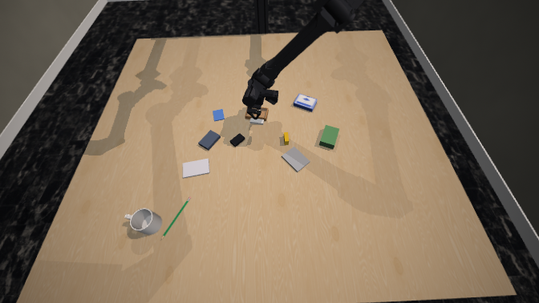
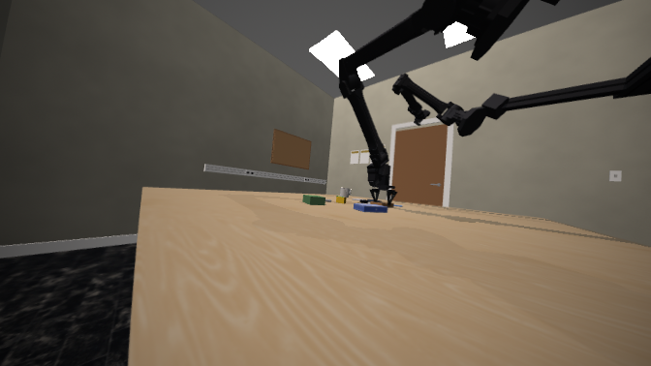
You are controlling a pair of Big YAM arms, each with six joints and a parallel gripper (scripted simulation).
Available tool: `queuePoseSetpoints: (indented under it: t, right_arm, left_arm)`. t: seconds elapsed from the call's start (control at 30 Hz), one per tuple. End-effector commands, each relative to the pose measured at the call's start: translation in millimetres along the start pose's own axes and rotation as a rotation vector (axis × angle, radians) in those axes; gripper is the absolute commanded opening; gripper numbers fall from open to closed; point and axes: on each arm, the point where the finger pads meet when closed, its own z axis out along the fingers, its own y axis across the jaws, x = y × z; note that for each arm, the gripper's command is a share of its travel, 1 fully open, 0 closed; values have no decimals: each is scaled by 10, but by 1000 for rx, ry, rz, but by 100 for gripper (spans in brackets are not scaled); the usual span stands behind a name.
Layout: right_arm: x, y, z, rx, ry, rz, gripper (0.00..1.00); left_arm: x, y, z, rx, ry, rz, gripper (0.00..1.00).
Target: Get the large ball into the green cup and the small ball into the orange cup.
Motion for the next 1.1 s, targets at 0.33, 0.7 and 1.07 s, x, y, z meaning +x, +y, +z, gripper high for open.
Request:
queuePoseSetpoints:
  t: [0.33,0.7,1.07]
  right_arm:
    - [-306,-80,-30,19,-45,-15,100]
    - [-306,-80,-30,19,-45,-15,100]
    - [-306,-80,-30,19,-45,-15,100]
  left_arm:
    - [-17,66,100,-7,-5,11,87]
    - [105,-75,-245,14,15,6,87]
    - [99,-69,-495,14,15,6,87]
